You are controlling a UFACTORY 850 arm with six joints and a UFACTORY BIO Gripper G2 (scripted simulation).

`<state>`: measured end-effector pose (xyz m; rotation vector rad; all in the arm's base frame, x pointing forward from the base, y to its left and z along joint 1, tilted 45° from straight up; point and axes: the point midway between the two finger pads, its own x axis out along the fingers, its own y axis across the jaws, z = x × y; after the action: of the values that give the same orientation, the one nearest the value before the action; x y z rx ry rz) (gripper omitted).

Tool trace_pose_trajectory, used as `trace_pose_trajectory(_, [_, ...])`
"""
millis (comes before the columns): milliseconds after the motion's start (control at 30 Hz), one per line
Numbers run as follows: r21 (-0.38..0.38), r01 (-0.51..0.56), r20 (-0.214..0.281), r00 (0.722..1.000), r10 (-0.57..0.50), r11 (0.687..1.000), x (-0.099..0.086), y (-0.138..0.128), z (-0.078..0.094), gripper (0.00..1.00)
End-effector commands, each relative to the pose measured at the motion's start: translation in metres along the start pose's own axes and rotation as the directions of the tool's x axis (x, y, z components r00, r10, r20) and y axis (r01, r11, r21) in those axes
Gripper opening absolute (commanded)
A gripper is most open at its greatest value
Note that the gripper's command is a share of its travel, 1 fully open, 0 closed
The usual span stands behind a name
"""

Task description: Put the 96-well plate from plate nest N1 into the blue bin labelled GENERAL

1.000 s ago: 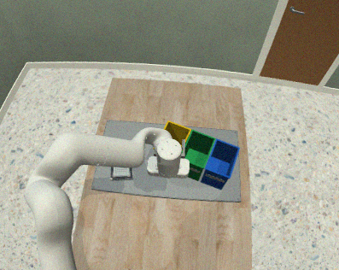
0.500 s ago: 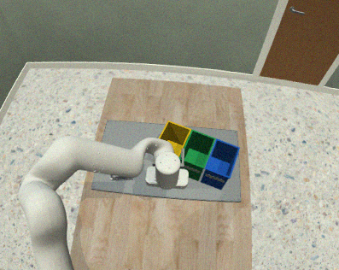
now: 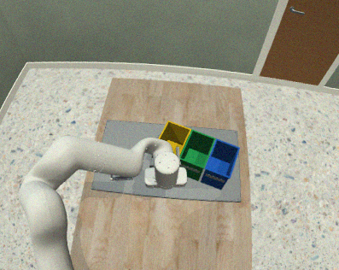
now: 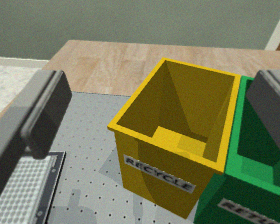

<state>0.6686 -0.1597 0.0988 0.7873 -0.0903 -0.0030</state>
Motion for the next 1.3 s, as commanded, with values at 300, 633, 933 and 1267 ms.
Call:
trace_pose_trajectory(300, [-0.001, -0.047, 0.006, 0.999, 0.047, 0.999, 0.018, 0.059, -0.013, 0.37])
trace_pose_trajectory(633, [0.000, -0.047, 0.006, 0.999, 0.047, 0.999, 0.029, 0.096, -0.023, 0.37])
trace_pose_trajectory(933, [0.000, -0.047, 0.006, 0.999, 0.047, 0.999, 0.042, 0.138, -0.033, 0.37])
trace_pose_trajectory(1267, [0.000, -0.047, 0.006, 0.999, 0.047, 0.999, 0.053, 0.175, -0.043, 0.37])
